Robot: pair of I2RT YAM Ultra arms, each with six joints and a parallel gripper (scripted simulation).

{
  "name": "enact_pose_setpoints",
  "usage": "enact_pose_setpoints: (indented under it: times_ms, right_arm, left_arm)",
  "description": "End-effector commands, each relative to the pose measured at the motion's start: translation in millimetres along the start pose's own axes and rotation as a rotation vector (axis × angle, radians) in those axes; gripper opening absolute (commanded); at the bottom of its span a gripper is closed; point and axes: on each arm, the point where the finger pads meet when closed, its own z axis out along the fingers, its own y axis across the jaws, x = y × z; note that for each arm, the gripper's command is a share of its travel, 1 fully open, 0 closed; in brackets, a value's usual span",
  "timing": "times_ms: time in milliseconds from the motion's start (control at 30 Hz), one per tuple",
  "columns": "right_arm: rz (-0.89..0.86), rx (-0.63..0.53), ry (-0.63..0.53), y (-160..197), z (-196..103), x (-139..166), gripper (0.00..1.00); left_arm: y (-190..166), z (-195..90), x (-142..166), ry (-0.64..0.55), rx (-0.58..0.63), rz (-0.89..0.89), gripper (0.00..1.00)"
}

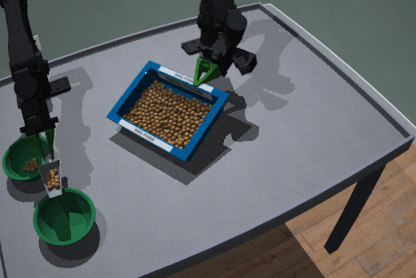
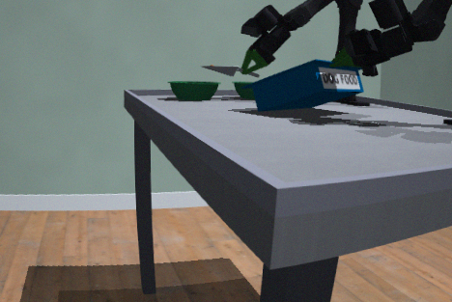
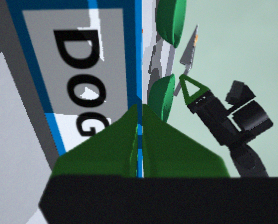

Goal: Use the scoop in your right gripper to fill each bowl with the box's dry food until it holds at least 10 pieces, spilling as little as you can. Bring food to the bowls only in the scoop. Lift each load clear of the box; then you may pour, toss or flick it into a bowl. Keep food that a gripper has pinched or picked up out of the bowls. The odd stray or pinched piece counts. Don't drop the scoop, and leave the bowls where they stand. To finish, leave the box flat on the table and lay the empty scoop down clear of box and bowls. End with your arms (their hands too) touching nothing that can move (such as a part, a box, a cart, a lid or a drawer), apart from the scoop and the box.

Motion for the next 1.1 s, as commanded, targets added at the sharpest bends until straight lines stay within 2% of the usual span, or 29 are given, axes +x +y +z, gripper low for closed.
enact_pose_setpoints:
  times_ms: [0,67,100,367,533,567,967,1067]
  right_arm:
    - [0.021,0.022,-0.101,-8,-6,-36,0.00]
    - [0.011,0.013,-0.071,-3,-3,-32,0.00]
    - [0.009,0.013,-0.025,-2,-3,-21,0.00]
    - [0.002,0.005,0.030,-1,-5,-25,0.00]
    - [0.001,0.002,0.014,0,-17,-35,0.00]
    - [0.000,0.002,0.062,0,-5,-25,0.00]
    - [-0.007,-0.006,0.130,1,-14,-35,0.00]
    - [-0.005,-0.003,0.103,-1,-20,-42,0.00]
  left_arm:
    - [-46,-4,-6,-0.018,0.102,0.145,0.00]
    - [-46,-4,-6,-0.018,0.102,0.145,0.00]
    - [-46,-4,-6,-0.018,0.102,0.145,0.00]
    - [-46,-4,-6,-0.018,0.102,0.145,0.00]
    - [-46,-4,-6,-0.018,0.102,0.145,0.00]
    - [-46,-4,-6,-0.018,0.102,0.145,0.00]
    - [-46,-4,-6,-0.018,0.102,0.145,0.00]
    - [-46,-4,-6,-0.018,0.102,0.145,0.00]
